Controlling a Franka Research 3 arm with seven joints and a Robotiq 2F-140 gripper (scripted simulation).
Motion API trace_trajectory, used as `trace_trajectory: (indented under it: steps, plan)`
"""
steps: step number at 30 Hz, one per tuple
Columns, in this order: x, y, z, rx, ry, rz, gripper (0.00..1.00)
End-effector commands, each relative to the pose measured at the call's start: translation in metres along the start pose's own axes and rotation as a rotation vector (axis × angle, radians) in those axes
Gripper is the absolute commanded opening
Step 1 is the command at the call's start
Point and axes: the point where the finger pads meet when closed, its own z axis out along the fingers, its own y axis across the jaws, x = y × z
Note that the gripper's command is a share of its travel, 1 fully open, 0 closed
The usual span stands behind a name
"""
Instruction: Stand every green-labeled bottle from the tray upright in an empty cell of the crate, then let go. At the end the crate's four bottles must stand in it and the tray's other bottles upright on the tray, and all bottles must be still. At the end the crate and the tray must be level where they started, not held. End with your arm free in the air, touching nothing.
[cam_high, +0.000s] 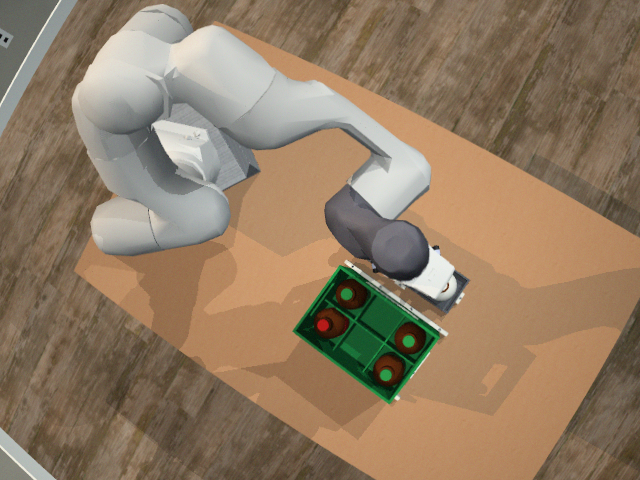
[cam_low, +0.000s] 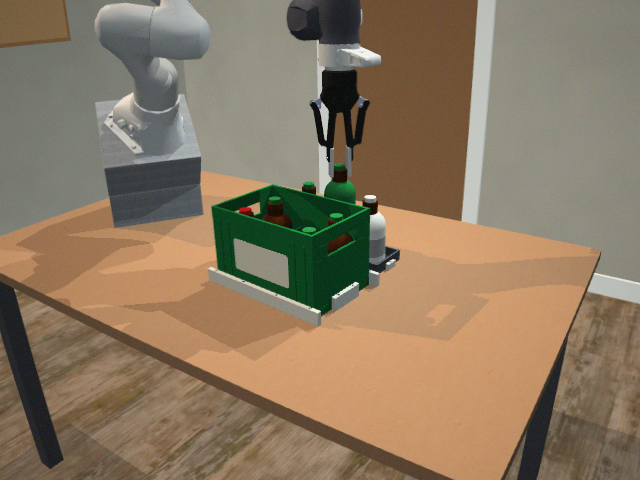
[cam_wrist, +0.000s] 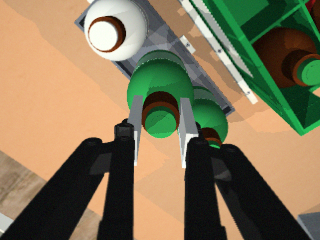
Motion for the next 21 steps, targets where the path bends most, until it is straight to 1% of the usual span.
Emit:
trace_trajectory:
  steps: [1,13,21]
  plan:
    - [0.000,-0.001,-0.004,0.000,0.000,0.006,0.00]
    - [0.000,-0.001,-0.017,0.000,0.000,0.006,0.00]
    - [0.001,-0.001,-0.021,0.000,0.000,0.006,0.00]
